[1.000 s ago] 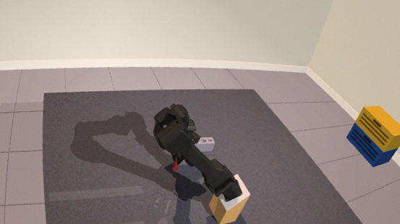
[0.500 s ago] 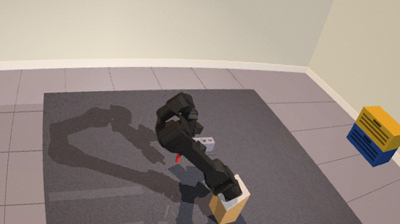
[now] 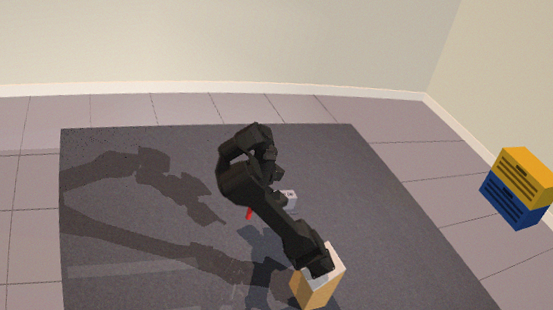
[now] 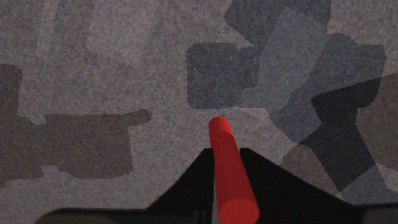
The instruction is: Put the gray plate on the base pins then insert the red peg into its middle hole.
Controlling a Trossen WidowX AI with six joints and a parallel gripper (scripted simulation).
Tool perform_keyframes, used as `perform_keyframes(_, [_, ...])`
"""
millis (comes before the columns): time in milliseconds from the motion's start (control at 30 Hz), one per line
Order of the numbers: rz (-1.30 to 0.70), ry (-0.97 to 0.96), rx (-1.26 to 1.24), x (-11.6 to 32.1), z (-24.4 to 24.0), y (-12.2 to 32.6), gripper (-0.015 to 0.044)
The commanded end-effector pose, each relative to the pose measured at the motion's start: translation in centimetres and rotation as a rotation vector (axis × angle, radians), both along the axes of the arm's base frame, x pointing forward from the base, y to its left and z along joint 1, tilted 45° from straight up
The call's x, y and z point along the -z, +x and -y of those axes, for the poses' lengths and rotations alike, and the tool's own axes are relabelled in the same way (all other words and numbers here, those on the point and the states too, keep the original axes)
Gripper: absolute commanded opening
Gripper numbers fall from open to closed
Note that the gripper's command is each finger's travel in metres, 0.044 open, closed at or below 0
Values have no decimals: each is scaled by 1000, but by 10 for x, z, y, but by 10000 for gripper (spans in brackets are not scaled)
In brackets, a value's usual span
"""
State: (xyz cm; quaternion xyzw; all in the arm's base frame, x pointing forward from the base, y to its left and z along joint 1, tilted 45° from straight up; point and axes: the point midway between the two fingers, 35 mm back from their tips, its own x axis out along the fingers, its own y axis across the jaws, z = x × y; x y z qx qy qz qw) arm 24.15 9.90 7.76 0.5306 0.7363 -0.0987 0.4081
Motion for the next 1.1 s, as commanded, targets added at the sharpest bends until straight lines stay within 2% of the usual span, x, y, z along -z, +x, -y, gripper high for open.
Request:
perform_keyframes(0, [15, -2, 0, 2, 5, 12, 0])
perform_keyframes(1067, [25, -11, -13, 49, 52, 82, 0])
